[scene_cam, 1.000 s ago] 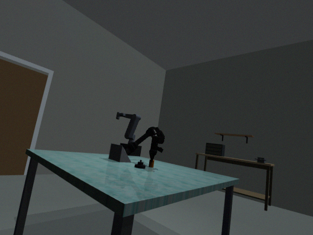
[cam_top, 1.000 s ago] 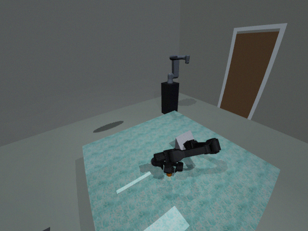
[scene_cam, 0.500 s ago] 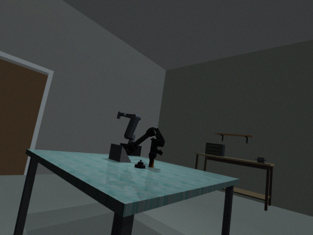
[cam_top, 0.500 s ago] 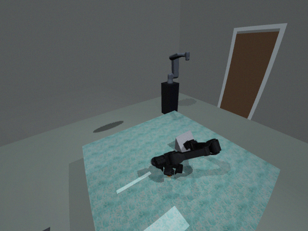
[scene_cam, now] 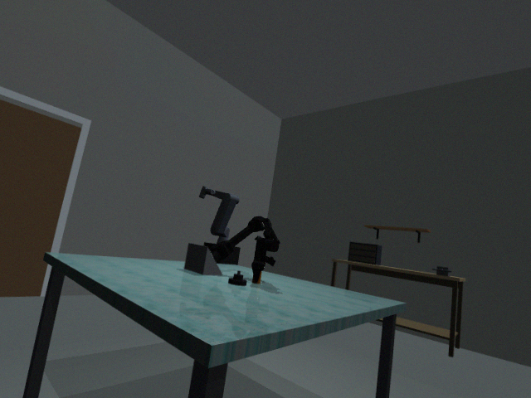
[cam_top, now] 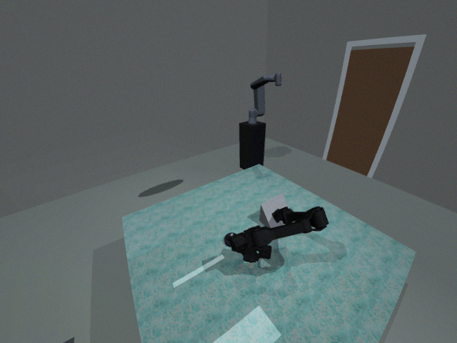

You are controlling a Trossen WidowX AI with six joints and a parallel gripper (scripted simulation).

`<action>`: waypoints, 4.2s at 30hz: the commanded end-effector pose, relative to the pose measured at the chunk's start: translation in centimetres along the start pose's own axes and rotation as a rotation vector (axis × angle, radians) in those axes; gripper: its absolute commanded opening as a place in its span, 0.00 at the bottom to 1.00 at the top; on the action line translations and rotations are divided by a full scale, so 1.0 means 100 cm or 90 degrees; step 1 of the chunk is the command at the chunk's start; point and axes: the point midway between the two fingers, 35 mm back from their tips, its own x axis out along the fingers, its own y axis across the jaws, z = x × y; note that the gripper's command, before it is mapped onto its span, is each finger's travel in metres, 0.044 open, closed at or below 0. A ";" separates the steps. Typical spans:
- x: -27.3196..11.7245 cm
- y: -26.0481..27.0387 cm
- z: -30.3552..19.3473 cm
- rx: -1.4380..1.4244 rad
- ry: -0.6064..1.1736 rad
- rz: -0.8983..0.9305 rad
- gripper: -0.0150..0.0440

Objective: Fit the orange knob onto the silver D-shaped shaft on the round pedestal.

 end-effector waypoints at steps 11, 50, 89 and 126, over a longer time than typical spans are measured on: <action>0.000 0.000 0.000 0.003 -0.001 0.002 0.40; -0.121 -0.011 0.004 0.033 -0.010 -0.018 0.25; -0.107 -0.091 -0.048 0.015 -0.002 -0.010 0.25; -0.086 -0.129 -0.084 0.290 0.002 -0.005 0.25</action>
